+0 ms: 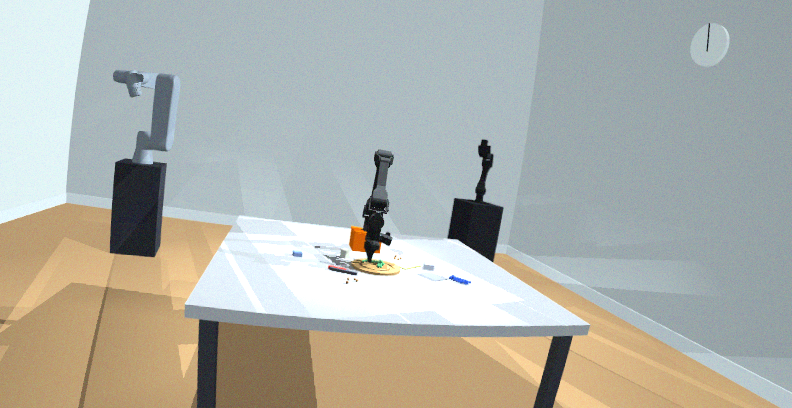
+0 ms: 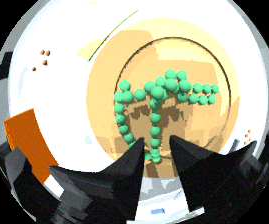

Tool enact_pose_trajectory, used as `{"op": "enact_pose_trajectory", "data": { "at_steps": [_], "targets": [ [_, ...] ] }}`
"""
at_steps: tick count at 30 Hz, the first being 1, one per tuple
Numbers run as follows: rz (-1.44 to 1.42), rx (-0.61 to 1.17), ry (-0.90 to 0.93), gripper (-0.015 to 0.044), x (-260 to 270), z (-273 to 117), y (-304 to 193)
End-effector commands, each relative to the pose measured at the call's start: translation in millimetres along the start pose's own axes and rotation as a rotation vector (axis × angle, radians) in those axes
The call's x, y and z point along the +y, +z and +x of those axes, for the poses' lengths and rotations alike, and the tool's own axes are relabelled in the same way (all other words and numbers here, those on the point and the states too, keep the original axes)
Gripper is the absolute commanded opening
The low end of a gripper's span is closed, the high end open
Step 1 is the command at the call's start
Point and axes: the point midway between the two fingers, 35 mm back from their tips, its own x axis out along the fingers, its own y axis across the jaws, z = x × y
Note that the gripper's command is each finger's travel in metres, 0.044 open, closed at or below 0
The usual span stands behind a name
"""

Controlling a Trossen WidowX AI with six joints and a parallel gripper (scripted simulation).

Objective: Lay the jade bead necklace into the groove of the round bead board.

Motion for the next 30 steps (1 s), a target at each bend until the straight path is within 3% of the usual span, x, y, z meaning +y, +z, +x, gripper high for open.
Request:
{"op": "enact_pose_trajectory", "data": {
  "at_steps": [1,2,7,30],
  "targets": [
    [-0.003,0.005,0.008,0.012,2.3,2.2,-0.8],
    [-0.003,0.005,0.008,0.012,2.3,2.2,-0.8],
    [0.0,0.0,0.001,0.0,0.3,0.3,0.0],
    [0.0,0.0,0.001,0.0,0.3,0.3,0.0]
  ]
}}
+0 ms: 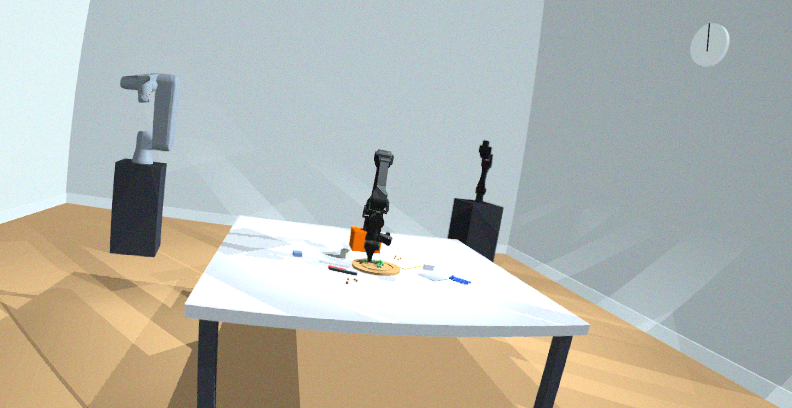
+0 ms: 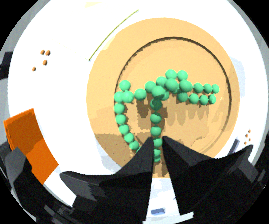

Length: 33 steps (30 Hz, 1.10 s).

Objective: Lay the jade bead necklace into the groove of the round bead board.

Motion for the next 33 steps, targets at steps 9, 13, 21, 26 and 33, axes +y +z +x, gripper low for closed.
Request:
{"op": "enact_pose_trajectory", "data": {
  "at_steps": [9,13,21,26,33],
  "targets": [
    [-0.003,0.004,0.006,0.0,2,-6,-1],
    [-0.003,0.005,0.007,0.0,2,-6,-1],
    [-0.003,0.006,0.005,0.0,-12,-6,-20],
    [-0.003,0.007,0.005,0.0,-21,-6,-33],
    [-0.003,0.008,0.005,0.0,-22,-5,-35]
  ]
}}
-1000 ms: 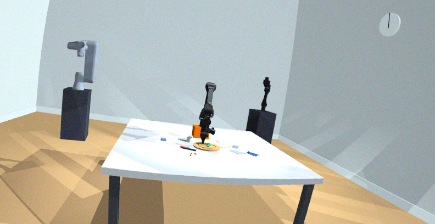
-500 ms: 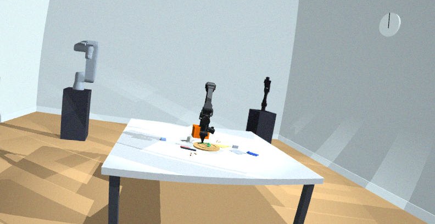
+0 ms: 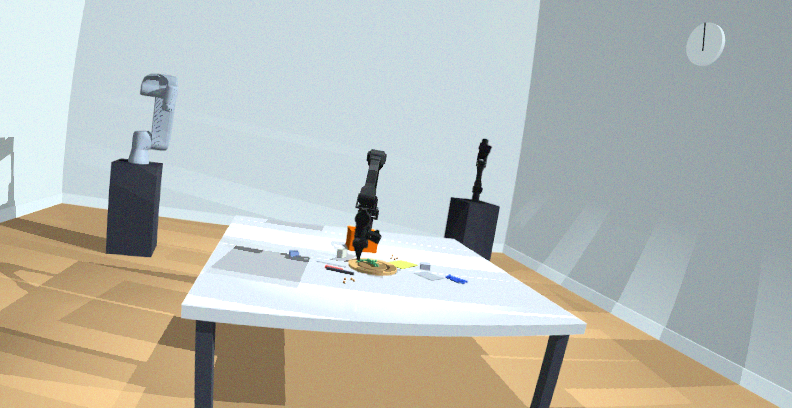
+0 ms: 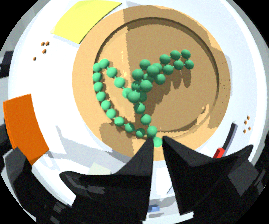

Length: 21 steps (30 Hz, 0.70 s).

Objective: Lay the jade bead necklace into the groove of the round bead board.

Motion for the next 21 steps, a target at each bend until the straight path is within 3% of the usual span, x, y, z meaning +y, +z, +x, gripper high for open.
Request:
{"op": "enact_pose_trajectory", "data": {
  "at_steps": [1,14,21],
  "targets": [
    [-0.005,0.004,0.007,0.0,-0.4,3.8,-1.4],
    [-0.005,0.004,0.007,0.0,-0.3,9.4,-1.4],
    [0.0,0.001,-0.004,0.0184,-2.9,6.3,-1.0]
  ]
}}
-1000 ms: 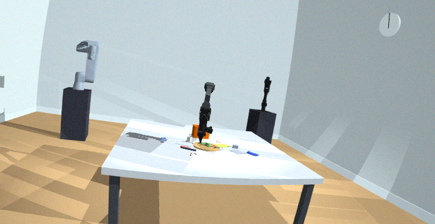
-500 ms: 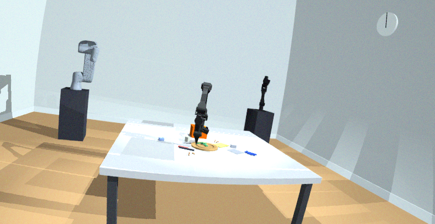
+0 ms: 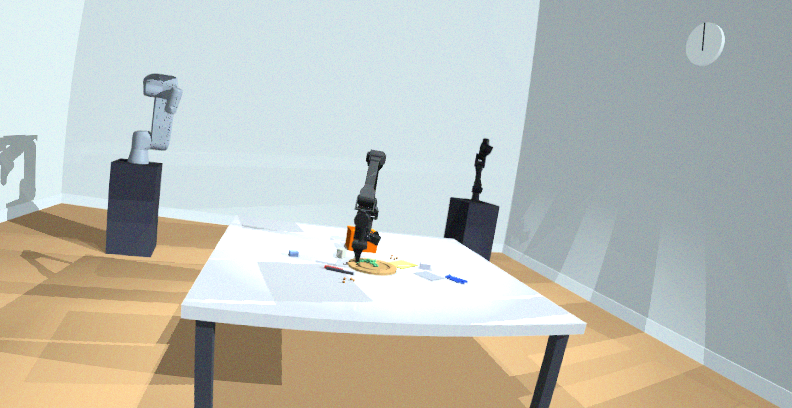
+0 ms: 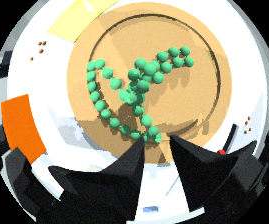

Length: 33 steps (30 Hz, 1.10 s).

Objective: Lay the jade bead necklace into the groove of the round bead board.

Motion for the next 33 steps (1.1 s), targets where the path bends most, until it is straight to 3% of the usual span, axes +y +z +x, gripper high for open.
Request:
{"op": "enact_pose_trajectory", "data": {
  "at_steps": [1,10,31,33],
  "targets": [
    [0.0,0.0,0.0,0.021,0.0,0.0,0.0],
    [0.0,0.0,0.008,0.044,1.7,-1.4,0.1],
    [-0.005,0.003,0.011,0.044,1.7,-4.9,0.1],
    [0.054,0.003,0.011,0.0387,2.4,-5.9,2.2]
  ]
}}
